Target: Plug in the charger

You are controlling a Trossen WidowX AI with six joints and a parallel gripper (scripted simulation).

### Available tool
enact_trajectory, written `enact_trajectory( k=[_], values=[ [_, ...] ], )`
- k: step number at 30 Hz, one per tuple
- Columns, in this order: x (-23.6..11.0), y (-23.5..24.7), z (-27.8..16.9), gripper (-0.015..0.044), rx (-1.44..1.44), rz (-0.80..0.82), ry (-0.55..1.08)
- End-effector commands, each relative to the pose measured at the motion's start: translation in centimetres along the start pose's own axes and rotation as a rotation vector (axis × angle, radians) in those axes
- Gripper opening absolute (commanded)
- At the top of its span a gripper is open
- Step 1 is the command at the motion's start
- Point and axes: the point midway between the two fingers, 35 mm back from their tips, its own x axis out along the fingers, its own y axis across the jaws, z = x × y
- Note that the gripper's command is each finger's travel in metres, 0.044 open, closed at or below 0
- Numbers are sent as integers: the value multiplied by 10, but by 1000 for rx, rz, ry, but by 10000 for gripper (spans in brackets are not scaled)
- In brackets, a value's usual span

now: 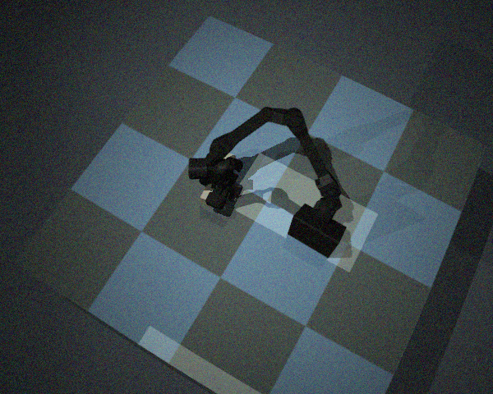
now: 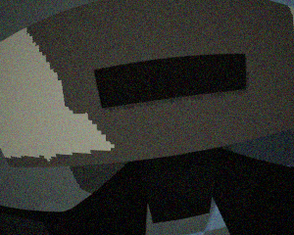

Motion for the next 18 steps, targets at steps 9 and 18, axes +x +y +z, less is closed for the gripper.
enact_trajectory(
  k=[9, 18],
  values=[
    [0, 0, 0, 0, 2, 1, -2],
    [0, 0, 0, 0, 2, 1, -2]
  ],
)
